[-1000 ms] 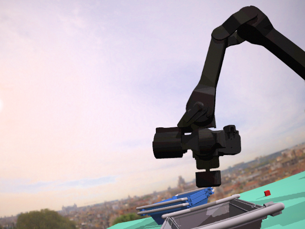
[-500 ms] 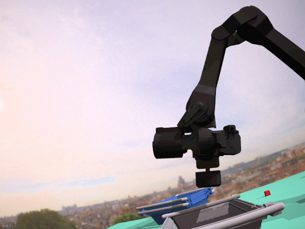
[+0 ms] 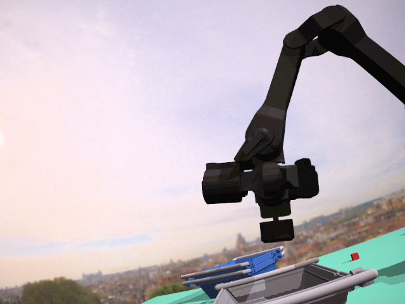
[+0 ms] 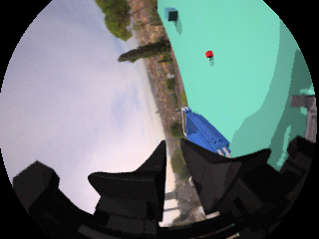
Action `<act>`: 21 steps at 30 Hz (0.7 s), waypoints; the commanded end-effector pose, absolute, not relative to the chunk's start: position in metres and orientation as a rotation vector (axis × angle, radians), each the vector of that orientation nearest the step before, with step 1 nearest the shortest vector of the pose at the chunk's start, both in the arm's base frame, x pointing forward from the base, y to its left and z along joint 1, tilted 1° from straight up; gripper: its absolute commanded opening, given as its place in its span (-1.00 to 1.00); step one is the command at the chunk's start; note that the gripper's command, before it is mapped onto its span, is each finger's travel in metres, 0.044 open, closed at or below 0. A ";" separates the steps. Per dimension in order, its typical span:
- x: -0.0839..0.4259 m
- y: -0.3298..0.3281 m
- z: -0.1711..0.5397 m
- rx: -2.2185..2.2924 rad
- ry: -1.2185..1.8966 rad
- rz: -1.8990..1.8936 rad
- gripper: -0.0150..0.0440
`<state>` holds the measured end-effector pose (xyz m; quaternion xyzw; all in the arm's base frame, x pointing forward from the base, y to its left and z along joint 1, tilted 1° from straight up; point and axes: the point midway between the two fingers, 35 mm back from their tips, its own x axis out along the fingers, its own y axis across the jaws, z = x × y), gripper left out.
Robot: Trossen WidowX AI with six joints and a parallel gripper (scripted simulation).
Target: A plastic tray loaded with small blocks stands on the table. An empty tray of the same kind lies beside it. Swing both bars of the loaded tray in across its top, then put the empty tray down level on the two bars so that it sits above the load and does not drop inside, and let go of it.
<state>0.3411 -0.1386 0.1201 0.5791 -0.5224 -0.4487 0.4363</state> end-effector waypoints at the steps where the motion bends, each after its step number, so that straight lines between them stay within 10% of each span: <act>1: 0.342 -0.139 0.159 1.461 -1.318 -1.101 -0.19; 21: 0.394 0.007 0.061 0.751 0.554 -1.185 -0.19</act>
